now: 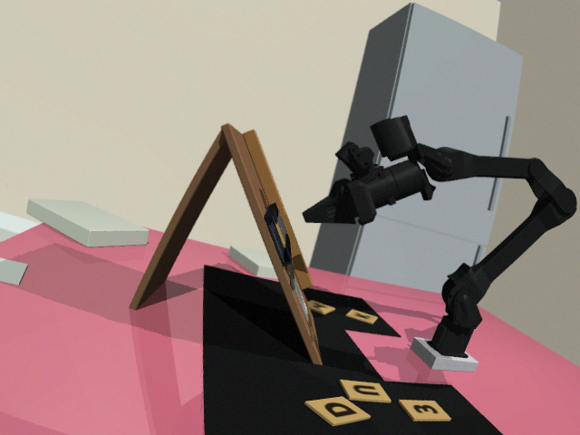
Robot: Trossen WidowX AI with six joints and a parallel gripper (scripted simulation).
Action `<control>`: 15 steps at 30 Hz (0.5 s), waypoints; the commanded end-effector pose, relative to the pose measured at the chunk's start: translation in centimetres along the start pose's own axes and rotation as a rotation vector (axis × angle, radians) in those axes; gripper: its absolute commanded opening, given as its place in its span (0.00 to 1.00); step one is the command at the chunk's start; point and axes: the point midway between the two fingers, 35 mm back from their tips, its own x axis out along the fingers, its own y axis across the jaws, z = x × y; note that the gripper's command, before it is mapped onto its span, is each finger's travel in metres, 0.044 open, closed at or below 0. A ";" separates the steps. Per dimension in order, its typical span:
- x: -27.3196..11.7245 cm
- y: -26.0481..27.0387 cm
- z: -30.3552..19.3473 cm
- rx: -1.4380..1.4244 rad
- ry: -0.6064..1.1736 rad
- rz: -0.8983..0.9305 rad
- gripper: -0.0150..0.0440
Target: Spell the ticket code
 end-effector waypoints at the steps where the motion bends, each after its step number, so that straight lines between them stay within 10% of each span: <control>1: 0.0 0.0 0.0 0.000 0.001 0.000 0.53; 7: 0.0 0.0 0.0 0.000 0.001 0.000 0.26; 15: 0.0 0.0 0.0 0.000 0.001 0.000 0.25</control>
